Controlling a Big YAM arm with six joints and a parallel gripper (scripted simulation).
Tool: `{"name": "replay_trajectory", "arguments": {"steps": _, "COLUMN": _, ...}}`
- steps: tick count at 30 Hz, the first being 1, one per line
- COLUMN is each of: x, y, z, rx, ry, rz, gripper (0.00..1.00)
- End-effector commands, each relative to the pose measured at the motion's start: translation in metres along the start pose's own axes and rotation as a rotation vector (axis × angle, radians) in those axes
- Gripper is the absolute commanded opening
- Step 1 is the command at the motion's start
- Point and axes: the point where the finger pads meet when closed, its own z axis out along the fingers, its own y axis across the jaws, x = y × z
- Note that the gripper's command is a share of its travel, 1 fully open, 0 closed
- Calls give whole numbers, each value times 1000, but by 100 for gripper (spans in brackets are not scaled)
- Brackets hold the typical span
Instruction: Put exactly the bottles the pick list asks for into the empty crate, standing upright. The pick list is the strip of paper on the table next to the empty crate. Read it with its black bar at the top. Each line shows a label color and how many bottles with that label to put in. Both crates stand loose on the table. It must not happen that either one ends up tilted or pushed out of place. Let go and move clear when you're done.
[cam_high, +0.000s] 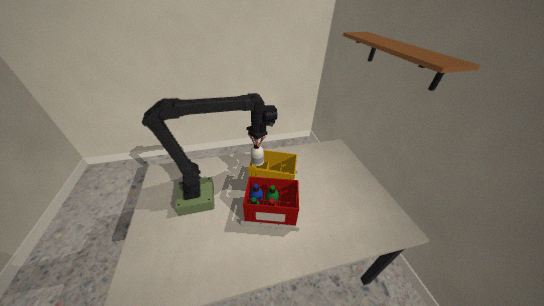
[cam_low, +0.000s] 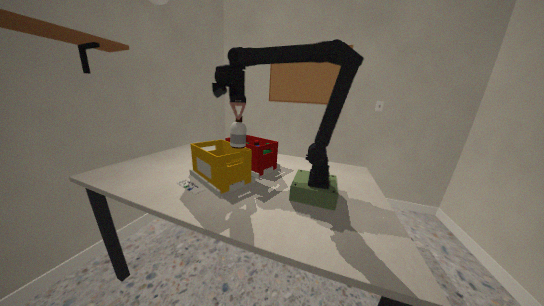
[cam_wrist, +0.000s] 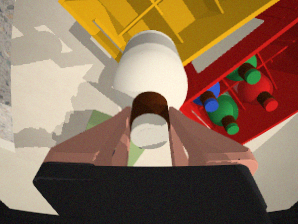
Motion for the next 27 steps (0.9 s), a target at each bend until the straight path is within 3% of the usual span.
{"name": "replay_trajectory", "arguments": {"steps": 1, "x": -11, "y": -8, "z": -38, "rx": 41, "ry": -98, "rz": 1, "gripper": 0}}
{"name": "replay_trajectory", "arguments": {"steps": 27, "x": -15, "y": -10, "z": -36, "rx": 41, "ry": -96, "rz": -1, "gripper": 0}}
